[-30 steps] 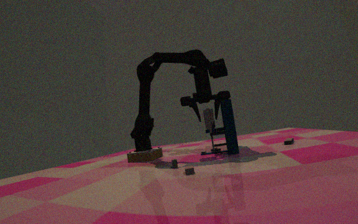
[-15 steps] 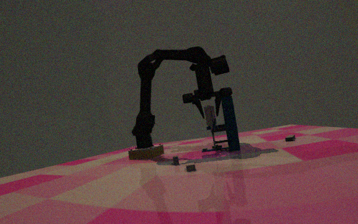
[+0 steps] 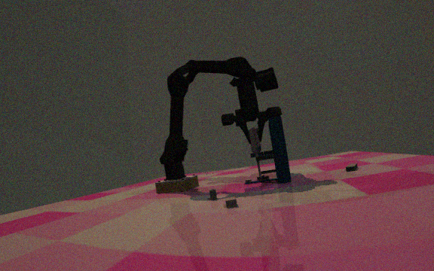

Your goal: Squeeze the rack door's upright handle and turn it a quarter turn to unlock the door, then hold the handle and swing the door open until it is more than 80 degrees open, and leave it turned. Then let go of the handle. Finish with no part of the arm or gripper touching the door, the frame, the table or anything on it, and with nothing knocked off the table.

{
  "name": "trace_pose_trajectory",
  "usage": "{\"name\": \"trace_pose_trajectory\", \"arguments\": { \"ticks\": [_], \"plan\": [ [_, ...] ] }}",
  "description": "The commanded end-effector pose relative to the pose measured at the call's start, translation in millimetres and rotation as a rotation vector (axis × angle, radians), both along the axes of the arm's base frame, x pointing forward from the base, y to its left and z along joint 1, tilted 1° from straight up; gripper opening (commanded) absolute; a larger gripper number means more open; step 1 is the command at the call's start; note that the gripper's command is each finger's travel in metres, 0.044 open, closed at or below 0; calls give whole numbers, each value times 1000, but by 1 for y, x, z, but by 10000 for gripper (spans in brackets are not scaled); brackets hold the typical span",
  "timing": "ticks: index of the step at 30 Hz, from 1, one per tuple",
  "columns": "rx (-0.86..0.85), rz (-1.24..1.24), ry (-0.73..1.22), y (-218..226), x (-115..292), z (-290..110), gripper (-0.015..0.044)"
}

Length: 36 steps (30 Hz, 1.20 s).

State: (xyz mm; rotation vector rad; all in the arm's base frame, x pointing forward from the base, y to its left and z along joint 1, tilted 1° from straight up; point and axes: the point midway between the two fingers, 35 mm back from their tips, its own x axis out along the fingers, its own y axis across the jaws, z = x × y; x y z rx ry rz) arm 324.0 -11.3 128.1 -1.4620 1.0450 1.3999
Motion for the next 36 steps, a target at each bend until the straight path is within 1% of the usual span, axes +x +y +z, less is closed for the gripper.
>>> {"name": "trace_pose_trajectory", "arguments": {
  "ticks": [1, 16, 20, 36],
  "plan": [
    [6, 2, 1, 1, 0, 0, 113],
    [6, 2, 1, 1, 0, 0, 14],
    [6, -12, 1, 1, -1, 0, 14],
    [16, -337, -3, 5, -13, -1, 14]
  ]
}}
